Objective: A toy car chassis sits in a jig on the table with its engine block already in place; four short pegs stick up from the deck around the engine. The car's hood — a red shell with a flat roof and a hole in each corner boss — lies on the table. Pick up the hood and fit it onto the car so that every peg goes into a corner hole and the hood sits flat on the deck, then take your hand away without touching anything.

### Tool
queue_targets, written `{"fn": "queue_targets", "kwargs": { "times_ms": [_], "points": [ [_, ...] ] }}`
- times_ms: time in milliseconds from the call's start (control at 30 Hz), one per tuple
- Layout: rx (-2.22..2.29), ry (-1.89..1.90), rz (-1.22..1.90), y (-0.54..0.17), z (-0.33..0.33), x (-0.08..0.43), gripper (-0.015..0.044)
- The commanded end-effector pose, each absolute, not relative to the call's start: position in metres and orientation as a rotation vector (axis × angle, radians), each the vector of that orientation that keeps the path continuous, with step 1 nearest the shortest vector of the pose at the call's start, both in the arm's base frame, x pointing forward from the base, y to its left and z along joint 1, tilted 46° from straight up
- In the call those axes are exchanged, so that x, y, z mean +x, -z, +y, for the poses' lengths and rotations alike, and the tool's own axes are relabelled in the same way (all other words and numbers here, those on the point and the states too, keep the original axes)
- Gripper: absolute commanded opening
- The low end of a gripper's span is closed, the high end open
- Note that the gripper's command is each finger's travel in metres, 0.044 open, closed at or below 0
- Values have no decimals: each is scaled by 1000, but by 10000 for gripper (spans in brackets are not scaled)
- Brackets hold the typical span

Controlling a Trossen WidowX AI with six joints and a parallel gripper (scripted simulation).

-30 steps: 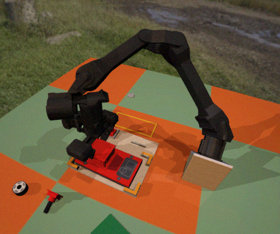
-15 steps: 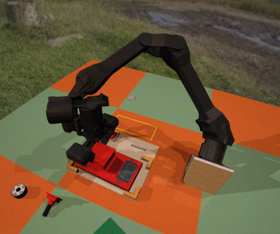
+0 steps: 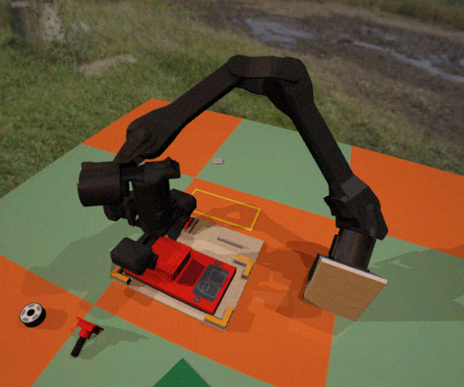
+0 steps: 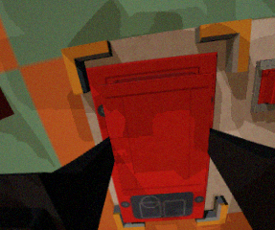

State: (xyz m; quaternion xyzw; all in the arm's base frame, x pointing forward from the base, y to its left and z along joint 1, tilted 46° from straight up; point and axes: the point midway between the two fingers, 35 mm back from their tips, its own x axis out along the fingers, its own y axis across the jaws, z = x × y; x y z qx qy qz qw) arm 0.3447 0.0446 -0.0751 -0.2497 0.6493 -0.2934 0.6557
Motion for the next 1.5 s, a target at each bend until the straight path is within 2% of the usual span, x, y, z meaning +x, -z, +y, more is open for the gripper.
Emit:
{"fn": "queue_targets", "kwargs": {
  "times_ms": [0,333,900,1100,1467],
  "points": [
    [-572,663,1471,77,43,345,0],
    [-566,665,1472,77,43,345,0],
    [-566,666,1472,77,42,344,440],
    [-566,665,1472,74,46,345,440],
    [-566,662,1468,28,93,345,440]
  ]
}}
